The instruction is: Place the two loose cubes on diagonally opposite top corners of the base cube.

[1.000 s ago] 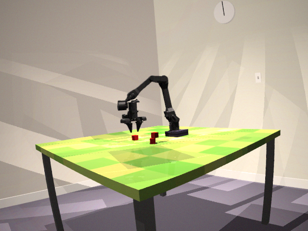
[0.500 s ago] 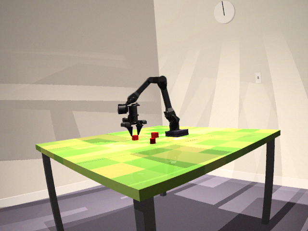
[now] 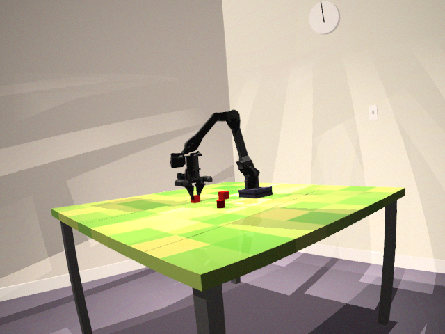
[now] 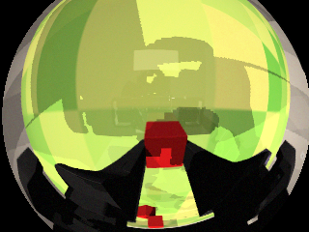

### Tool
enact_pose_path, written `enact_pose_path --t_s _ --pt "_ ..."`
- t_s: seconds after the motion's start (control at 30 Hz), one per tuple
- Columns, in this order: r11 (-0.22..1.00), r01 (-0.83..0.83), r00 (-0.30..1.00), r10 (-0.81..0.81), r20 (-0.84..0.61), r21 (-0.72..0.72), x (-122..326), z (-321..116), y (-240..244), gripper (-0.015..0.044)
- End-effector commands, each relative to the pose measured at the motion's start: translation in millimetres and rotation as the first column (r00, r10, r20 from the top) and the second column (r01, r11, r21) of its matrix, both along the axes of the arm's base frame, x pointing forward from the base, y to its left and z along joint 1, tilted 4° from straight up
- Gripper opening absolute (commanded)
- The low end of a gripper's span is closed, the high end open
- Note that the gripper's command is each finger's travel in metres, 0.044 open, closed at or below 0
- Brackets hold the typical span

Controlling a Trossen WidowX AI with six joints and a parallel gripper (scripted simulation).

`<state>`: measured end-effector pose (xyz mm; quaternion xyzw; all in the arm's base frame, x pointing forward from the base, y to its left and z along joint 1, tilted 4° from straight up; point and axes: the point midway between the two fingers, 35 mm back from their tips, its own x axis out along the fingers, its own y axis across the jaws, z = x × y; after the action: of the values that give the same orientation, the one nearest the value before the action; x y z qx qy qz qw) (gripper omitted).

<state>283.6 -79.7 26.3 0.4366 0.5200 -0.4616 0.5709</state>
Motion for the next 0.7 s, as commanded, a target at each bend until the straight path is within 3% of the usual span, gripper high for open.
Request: enact_pose_path --t_s 0.0,0.67 --pt "1.0 -0.005 1.0 0.005 0.002 0.002 0.4 -0.3 0.3 0.0105" --pt "1.0 -0.005 1.0 0.005 0.003 0.003 4.0 56.8 2.9 0.0105"
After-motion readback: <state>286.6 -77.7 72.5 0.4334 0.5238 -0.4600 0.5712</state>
